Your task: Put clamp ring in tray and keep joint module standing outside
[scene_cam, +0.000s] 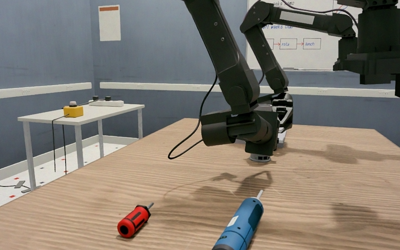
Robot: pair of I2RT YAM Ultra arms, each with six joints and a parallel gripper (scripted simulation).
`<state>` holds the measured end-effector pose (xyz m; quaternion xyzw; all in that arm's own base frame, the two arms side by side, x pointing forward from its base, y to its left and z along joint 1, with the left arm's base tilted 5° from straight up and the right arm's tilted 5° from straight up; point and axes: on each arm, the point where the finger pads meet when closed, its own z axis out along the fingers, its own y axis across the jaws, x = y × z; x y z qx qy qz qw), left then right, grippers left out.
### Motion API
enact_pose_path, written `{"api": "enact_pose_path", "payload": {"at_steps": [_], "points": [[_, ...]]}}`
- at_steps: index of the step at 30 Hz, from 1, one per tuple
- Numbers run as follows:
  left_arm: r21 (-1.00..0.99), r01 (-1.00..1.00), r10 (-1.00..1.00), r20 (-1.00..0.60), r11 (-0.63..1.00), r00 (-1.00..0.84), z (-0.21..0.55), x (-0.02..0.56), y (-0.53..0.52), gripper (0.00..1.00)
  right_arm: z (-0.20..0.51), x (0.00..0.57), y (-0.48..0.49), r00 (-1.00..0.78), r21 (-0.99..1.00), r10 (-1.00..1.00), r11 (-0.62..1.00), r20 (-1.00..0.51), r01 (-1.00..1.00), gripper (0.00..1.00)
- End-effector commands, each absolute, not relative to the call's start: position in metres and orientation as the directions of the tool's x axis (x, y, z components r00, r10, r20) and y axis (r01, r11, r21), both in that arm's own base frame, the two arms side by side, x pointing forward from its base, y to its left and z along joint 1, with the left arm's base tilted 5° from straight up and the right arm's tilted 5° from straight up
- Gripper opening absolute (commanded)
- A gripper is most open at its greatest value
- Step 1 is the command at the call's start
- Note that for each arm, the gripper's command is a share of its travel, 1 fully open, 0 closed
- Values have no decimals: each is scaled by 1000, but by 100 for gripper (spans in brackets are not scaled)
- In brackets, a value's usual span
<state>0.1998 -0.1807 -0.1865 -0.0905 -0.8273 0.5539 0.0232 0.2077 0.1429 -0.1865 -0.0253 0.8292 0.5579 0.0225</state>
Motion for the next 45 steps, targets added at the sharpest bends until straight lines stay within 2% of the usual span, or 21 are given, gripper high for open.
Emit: {"api": "enact_pose_path", "payload": {"at_steps": [1, 45], "points": [[-921, 143, 181, -80, 363, -980, -184, 202, -182, 30, -175, 216, 145, -994, 927, -19, 361, -104, -104, 30], [-921, 143, 181, -80, 363, -980, -184, 202, -182, 30, -174, 228, 144, -989, 923, -25, 357, -144, -143, 30]]}}
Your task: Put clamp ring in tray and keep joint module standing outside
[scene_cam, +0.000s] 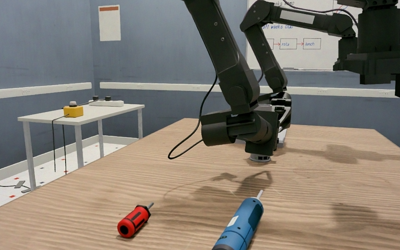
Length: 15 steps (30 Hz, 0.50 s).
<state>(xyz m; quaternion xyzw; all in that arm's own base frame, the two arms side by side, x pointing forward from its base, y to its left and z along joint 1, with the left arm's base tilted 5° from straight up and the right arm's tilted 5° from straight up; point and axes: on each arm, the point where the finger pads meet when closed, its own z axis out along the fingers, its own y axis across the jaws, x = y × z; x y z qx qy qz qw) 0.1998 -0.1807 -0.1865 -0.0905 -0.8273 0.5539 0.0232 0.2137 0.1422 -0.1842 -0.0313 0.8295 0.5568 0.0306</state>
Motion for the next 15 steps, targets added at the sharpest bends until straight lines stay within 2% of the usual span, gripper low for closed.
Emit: {"api": "enact_pose_path", "payload": {"at_steps": [1, 15], "points": [[-921, 143, 181, -80, 363, -980, -184, 202, -182, 30, -174, 228, 144, -989, 923, -25, 357, -145, -144, 30], [-921, 143, 181, -80, 363, -980, -184, 202, -182, 30, -175, 230, 144, -988, 923, -24, 356, -151, -150, 30]]}}
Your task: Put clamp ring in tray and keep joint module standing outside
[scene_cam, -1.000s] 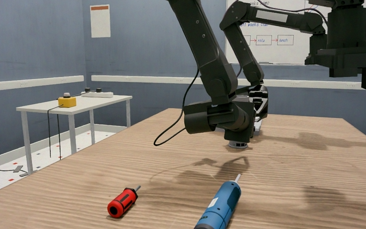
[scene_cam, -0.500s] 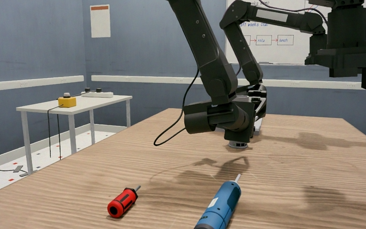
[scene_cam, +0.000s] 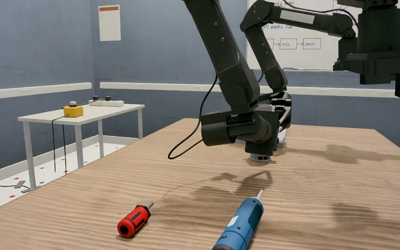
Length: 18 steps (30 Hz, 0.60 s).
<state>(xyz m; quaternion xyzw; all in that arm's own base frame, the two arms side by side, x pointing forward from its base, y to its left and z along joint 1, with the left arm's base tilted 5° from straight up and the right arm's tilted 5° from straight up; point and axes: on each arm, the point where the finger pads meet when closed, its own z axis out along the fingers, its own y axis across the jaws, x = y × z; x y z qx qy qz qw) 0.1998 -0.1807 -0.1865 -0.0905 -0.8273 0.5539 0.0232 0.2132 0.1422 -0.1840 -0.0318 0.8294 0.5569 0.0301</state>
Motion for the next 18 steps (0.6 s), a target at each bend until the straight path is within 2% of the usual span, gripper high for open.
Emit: {"api": "enact_pose_path", "payload": {"at_steps": [1, 18], "points": [[-921, 143, 181, -80, 363, -980, -184, 202, -182, 30, -175, 229, 144, -988, 923, -24, 356, -151, -150, 30], [-921, 143, 181, -80, 363, -980, -184, 202, -182, 30, -176, 227, 144, -990, 925, -22, 353, -142, -140, 30]]}}
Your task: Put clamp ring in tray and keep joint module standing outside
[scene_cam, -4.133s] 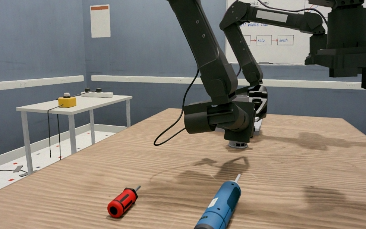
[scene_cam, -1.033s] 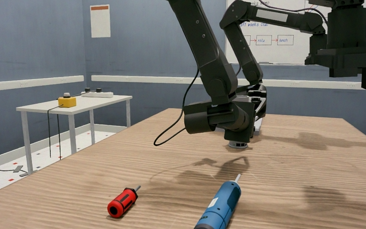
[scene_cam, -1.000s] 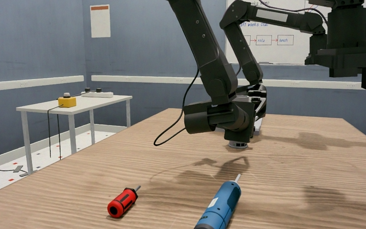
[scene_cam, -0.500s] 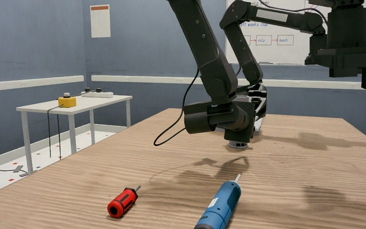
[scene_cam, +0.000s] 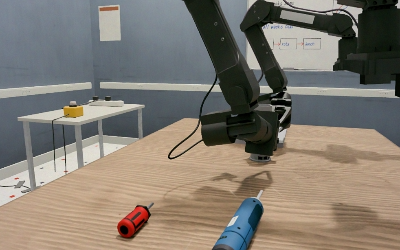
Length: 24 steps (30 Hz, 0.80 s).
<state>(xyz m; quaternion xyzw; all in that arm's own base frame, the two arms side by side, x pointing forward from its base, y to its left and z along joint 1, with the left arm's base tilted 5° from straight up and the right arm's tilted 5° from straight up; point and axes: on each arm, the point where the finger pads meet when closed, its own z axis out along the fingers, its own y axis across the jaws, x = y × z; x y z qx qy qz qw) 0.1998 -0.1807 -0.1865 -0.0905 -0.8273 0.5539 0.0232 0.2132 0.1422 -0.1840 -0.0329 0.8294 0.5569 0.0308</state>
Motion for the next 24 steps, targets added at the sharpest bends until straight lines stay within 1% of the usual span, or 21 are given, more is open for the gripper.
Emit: {"api": "enact_pose_path", "payload": {"at_steps": [1, 24], "points": [[-921, 143, 181, -80, 363, -980, -184, 202, -182, 30, -176, 227, 144, -990, 925, -22, 353, -142, -140, 30], [-921, 143, 181, -80, 363, -980, -184, 202, -182, 30, -181, 218, 144, -994, 931, -19, 348, -107, -107, 30]]}}
